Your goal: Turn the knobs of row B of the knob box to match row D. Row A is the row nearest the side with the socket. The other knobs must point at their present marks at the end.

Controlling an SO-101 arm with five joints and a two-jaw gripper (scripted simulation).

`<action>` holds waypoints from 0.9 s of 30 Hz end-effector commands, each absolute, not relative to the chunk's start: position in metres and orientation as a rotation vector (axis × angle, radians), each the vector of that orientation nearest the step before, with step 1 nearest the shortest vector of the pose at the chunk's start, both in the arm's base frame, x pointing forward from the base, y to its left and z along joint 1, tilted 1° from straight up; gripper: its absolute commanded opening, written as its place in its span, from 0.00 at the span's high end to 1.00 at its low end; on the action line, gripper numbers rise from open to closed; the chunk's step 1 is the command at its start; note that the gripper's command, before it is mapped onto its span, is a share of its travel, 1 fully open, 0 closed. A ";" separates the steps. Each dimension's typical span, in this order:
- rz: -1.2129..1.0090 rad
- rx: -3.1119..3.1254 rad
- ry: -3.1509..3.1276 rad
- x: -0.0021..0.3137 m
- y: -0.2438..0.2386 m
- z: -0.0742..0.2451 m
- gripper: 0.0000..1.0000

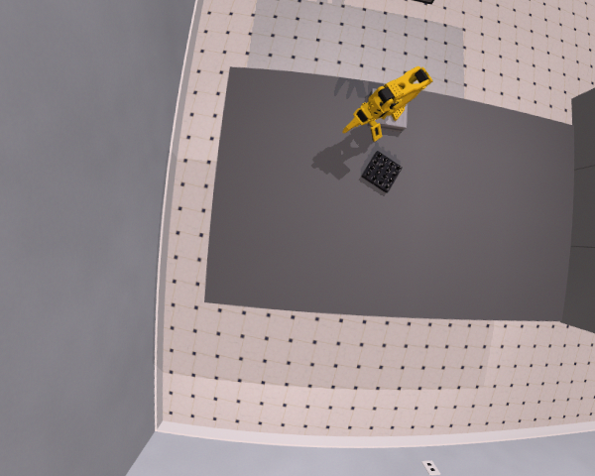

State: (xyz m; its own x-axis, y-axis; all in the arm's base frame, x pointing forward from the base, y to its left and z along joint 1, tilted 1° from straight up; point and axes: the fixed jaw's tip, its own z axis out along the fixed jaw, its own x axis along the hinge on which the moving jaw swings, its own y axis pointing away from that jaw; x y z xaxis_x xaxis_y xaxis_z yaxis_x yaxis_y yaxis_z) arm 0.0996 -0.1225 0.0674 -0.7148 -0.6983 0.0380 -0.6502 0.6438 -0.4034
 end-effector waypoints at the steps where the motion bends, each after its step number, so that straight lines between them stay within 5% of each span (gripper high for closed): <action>1: -0.604 -1.115 2.732 0.101 -0.121 0.066 0.60; 27: -0.467 -0.768 2.726 0.132 -0.087 0.067 0.60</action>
